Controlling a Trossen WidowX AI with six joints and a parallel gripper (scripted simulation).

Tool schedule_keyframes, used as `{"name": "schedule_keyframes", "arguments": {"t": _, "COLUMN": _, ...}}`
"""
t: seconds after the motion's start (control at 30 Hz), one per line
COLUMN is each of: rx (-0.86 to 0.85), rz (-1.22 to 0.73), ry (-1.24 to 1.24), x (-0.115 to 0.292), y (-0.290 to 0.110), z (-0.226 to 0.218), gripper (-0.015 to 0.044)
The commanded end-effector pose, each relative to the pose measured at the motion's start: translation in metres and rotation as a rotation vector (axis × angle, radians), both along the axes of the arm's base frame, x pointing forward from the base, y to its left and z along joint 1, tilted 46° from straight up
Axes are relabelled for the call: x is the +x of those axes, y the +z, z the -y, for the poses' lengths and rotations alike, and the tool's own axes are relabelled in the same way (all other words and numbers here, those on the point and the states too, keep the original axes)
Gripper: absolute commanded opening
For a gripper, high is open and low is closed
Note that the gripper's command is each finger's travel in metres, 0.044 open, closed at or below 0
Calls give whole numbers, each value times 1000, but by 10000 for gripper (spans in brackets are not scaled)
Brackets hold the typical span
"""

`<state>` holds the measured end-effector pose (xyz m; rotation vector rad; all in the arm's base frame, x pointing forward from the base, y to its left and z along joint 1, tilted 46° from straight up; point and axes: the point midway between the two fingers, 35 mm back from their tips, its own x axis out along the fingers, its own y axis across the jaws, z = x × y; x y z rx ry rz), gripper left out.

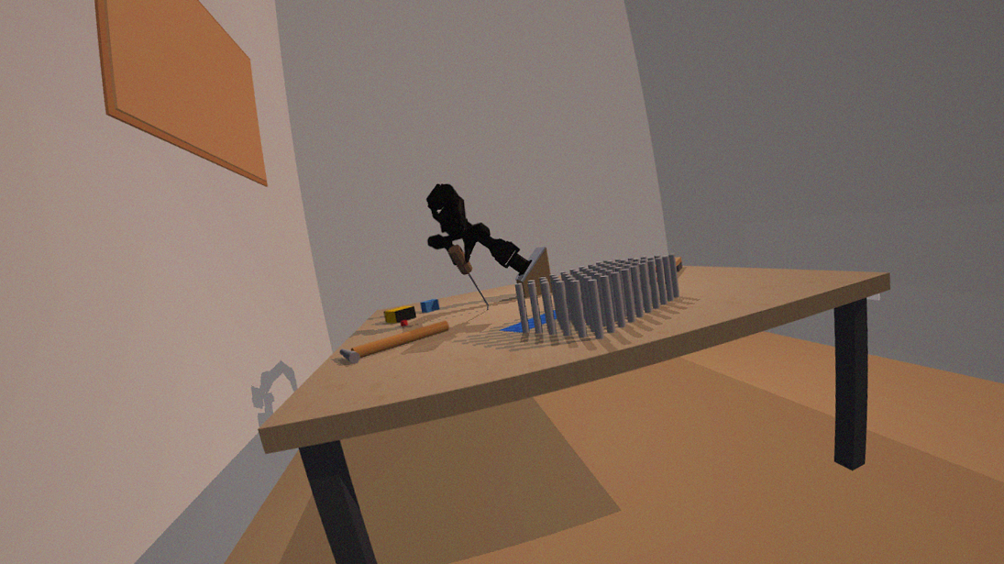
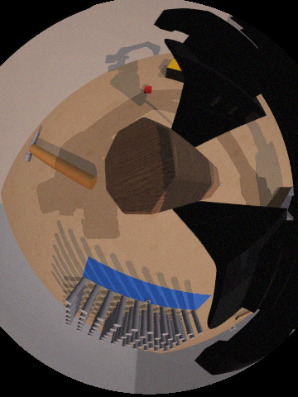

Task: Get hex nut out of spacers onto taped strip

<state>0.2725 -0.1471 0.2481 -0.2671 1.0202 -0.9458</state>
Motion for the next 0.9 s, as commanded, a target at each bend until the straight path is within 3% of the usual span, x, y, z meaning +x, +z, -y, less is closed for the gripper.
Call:
{"name": "schedule_keyframes", "arguments": {"t": 0.0, "rx": -56, "rz": -117, "ry": 50, "x": -3, "y": 7, "z": 6, "gripper": 0}}
{"name": "schedule_keyframes", "arguments": {"t": 0.87, "rx": -276, "rz": -913, "ry": 327, "x": -21, "y": 36, "z": 36, "gripper": 0}}
